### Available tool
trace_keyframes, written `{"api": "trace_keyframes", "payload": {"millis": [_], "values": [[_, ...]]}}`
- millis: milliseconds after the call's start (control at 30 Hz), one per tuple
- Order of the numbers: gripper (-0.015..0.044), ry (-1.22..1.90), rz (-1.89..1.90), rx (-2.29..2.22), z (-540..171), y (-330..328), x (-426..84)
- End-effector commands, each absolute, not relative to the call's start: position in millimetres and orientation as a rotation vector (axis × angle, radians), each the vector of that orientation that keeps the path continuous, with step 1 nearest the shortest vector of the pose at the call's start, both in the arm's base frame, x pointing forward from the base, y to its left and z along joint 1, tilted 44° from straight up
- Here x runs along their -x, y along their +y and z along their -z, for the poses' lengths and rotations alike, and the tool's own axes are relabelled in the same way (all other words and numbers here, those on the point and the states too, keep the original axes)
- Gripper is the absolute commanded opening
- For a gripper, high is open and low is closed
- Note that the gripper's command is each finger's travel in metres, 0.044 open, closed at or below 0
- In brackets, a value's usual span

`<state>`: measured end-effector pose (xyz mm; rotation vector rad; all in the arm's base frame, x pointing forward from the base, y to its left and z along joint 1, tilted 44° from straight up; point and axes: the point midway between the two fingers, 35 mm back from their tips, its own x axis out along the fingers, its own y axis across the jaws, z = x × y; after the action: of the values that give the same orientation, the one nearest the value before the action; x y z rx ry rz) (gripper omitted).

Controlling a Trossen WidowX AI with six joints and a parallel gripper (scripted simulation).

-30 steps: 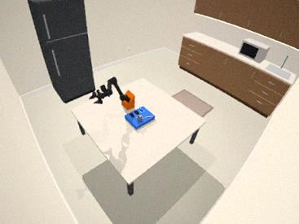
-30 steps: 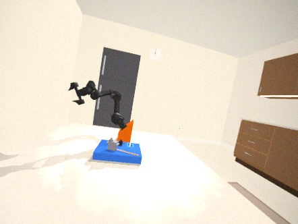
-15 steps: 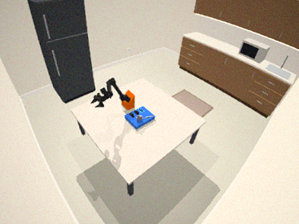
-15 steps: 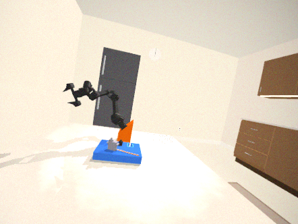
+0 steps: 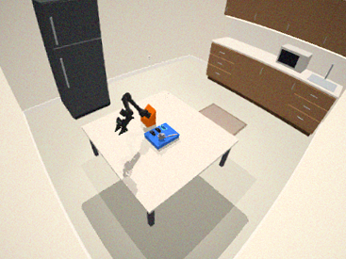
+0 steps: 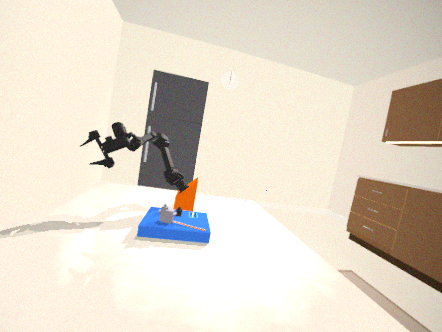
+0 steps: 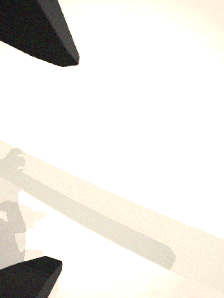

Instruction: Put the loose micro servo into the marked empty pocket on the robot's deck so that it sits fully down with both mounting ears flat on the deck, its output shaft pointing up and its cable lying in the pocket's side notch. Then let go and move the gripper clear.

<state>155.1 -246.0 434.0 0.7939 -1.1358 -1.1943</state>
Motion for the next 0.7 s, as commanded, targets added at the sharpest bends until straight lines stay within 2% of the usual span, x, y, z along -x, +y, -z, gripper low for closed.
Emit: {"api": "trace_keyframes", "payload": {"millis": [0, 233, 667], "values": [[0.0440, -1.076, 1.174, -0.827, -426, -247, -174], [0.0440, -0.918, 1.157, -0.903, -396, -247, -221], [0.0440, -0.443, 1.193, -1.078, -283, -214, -327]]}}
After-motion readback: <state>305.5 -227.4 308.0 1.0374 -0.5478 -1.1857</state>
